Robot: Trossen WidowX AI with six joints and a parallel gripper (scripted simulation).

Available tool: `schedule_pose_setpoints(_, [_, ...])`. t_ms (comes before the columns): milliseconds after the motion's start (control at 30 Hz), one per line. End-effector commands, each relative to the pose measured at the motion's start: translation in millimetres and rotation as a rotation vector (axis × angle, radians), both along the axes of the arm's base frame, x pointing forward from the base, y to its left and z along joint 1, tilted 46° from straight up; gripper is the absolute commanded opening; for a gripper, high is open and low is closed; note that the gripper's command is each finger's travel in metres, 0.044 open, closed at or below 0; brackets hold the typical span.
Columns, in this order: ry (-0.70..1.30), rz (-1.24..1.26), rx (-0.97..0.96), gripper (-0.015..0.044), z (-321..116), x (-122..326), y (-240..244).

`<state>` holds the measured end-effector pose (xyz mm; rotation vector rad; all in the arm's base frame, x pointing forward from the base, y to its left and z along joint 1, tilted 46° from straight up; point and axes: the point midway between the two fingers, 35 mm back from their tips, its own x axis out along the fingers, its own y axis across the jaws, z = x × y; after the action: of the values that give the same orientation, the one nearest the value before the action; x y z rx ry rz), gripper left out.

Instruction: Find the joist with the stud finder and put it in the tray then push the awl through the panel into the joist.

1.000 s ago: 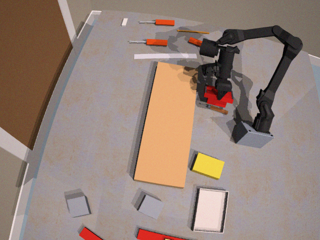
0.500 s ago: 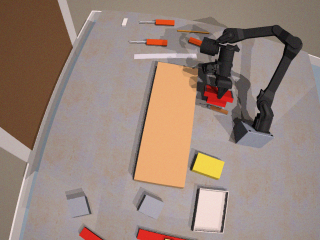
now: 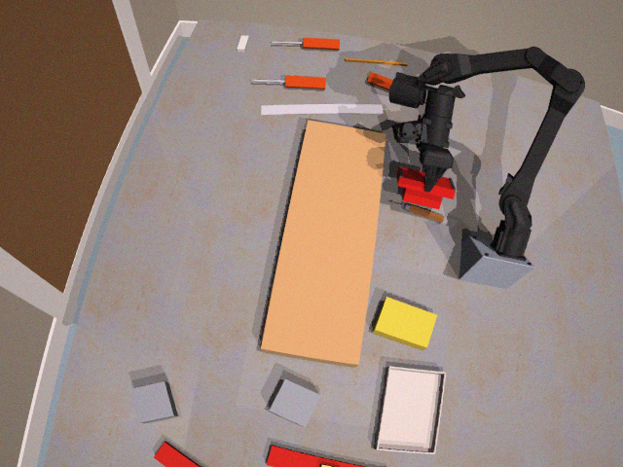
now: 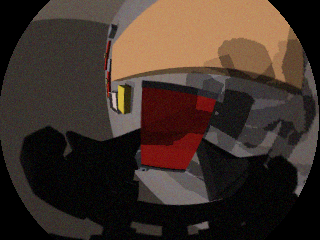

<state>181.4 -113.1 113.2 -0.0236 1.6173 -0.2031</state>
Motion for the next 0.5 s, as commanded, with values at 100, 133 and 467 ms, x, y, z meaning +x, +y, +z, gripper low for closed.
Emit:
schedule_pose_setpoints(100, [-0.007,0.008,0.062,0.0000,0.7,1.2,-0.1])
schedule_pose_setpoints(133, [-0.008,0.008,0.069,0.0000,0.7,1.2,-0.3])
schedule_pose_setpoints(467, [-0.020,0.011,0.134,0.0000,1.4,1.2,-2.1])
